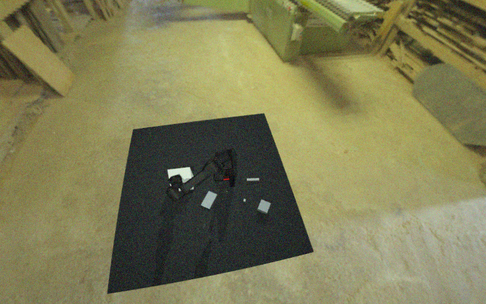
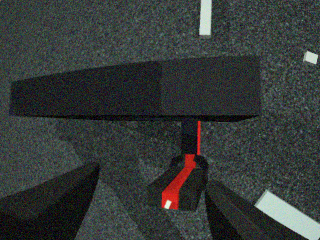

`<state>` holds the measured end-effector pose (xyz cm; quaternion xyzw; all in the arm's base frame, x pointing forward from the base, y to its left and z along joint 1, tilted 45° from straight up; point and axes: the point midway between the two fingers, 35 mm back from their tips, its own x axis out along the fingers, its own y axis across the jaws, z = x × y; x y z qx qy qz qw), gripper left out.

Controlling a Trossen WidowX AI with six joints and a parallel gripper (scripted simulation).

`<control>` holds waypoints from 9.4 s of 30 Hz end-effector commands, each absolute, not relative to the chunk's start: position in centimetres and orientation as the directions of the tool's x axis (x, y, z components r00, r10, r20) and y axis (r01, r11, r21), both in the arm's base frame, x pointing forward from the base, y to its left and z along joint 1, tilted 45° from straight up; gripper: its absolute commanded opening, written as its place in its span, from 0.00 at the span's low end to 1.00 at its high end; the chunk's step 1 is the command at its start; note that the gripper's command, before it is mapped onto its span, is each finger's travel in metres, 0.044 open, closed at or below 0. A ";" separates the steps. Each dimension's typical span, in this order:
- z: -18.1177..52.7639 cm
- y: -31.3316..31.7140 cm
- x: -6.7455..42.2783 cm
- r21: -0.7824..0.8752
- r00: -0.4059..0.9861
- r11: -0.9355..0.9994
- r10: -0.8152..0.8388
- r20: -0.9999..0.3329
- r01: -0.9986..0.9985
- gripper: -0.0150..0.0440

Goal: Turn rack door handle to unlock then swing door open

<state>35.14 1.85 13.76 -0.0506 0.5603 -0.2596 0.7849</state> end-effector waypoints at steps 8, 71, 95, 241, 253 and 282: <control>12.7 2.3 34.1 -0.586 0.052 0.762 -0.621 -0.782 0.277 0.74; 7.7 -2.4 33.1 -0.697 -0.117 0.695 -0.688 -0.716 0.177 0.47; 7.7 -2.4 33.1 -0.661 -0.117 0.614 -0.688 -0.716 0.431 0.28; 7.7 -2.4 33.1 0.081 -0.117 0.084 -0.688 -0.716 -0.993 0.41; 7.7 -2.4 33.1 0.081 -0.117 0.084 -0.688 -0.716 -0.993 0.28; 6.7 -1.0 31.1 -0.230 -0.118 0.392 -0.687 -0.717 -0.891 0.28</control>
